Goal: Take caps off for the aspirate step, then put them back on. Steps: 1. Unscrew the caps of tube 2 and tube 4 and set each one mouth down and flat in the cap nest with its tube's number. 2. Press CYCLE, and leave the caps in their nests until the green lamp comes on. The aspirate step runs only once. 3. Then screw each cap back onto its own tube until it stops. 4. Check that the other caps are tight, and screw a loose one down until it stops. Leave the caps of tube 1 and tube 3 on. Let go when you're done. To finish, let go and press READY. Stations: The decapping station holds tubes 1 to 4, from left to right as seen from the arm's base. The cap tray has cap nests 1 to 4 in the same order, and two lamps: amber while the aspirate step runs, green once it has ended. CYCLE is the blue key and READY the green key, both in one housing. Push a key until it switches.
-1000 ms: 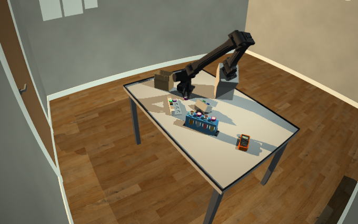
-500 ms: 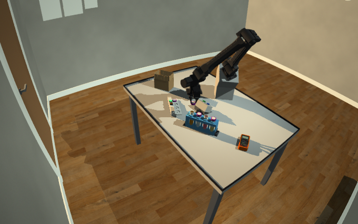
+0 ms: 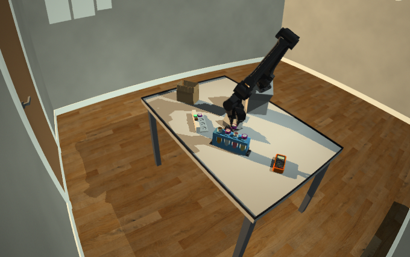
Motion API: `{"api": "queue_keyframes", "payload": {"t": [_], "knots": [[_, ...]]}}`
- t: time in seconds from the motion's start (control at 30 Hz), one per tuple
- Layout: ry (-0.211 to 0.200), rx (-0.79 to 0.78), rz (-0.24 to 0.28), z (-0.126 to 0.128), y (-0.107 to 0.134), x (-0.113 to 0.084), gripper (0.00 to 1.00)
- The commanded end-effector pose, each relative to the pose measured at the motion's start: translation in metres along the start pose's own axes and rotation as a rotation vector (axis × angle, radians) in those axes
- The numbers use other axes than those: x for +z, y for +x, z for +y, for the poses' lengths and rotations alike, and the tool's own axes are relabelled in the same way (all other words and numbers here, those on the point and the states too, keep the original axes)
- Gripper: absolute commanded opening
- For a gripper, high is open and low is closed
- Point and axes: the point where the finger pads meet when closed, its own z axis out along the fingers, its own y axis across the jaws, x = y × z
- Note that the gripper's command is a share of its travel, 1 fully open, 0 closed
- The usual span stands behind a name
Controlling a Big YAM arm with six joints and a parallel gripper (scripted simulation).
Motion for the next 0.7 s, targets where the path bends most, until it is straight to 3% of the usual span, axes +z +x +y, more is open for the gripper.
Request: {"api": "queue_keyframes", "payload": {"t": [0.0, 0.17, 0.2, 0.23, 0.27, 0.33, 0.5, 0.6, 0.67], "knots": [[0.021, 0.037, -0.031, 0.004, -0.044, -0.013, 0.00], [0.013, 0.045, -0.015, 0.005, -0.031, -0.005, 0.00], [-0.005, 0.085, 0.022, 0.009, -0.013, 0.002, 0.00], [0.013, 0.045, -0.015, 0.005, -0.031, -0.005, 0.00], [0.011, 0.074, 0.004, 0.004, -0.018, 0.005, 0.00], [-0.008, 0.055, 0.002, 0.014, -0.023, 0.014, 0.00], [-0.004, 0.053, -0.002, 0.012, -0.026, 0.028, 0.00], [-0.002, 0.053, -0.006, 0.011, -0.027, 0.029, 0.00], [0.028, 0.052, -0.027, 0.004, -0.032, 0.016, 0.00]]}}
